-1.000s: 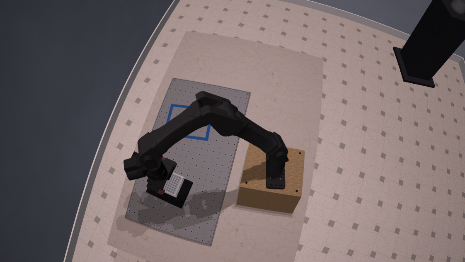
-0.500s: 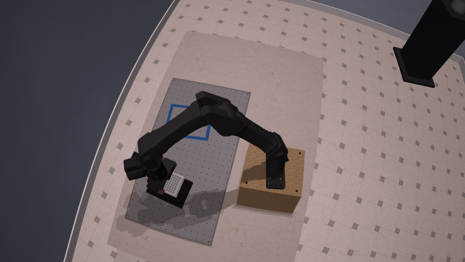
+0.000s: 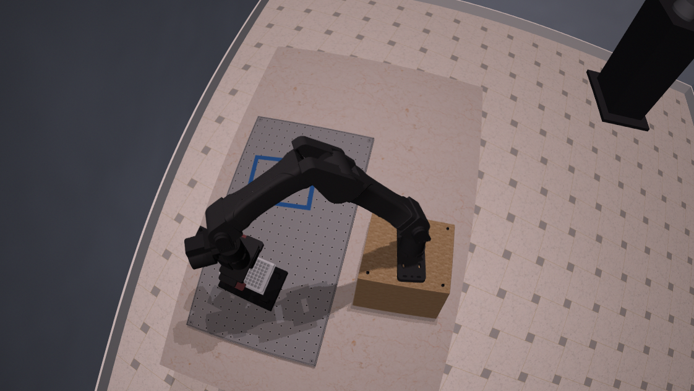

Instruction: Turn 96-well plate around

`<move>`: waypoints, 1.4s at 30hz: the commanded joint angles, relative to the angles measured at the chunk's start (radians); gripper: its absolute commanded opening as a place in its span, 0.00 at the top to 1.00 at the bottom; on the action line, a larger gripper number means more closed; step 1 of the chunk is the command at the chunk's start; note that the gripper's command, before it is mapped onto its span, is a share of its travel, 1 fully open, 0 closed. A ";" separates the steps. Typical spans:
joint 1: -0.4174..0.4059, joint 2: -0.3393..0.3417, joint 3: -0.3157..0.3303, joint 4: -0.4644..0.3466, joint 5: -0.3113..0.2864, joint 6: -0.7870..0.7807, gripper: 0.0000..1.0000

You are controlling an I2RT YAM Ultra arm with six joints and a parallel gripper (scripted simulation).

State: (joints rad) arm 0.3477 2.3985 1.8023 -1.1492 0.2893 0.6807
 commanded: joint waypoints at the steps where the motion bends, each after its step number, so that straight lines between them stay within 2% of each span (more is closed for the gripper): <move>1: 0.020 -0.036 0.030 -0.008 0.001 0.008 1.00; 8: 0.020 -0.036 0.030 -0.008 0.001 0.008 1.00; 10: -0.011 -0.045 -0.021 0.016 0.008 -0.081 1.00; 20: -0.075 -0.117 -0.109 0.050 0.021 -0.479 1.00; 22: -0.075 -0.117 -0.109 0.050 0.021 -0.479 1.00; 30: -0.136 -0.175 -0.176 0.079 0.025 -0.811 1.00; 37: -0.188 -0.217 -0.217 0.095 0.030 -0.878 1.00; 40: -0.175 -0.222 -0.217 0.097 0.025 -0.885 1.00; 42: -0.211 -0.233 -0.232 0.101 0.027 -0.901 1.00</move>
State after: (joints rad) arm 0.1493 2.2082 1.5909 -1.0668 0.3164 -0.1757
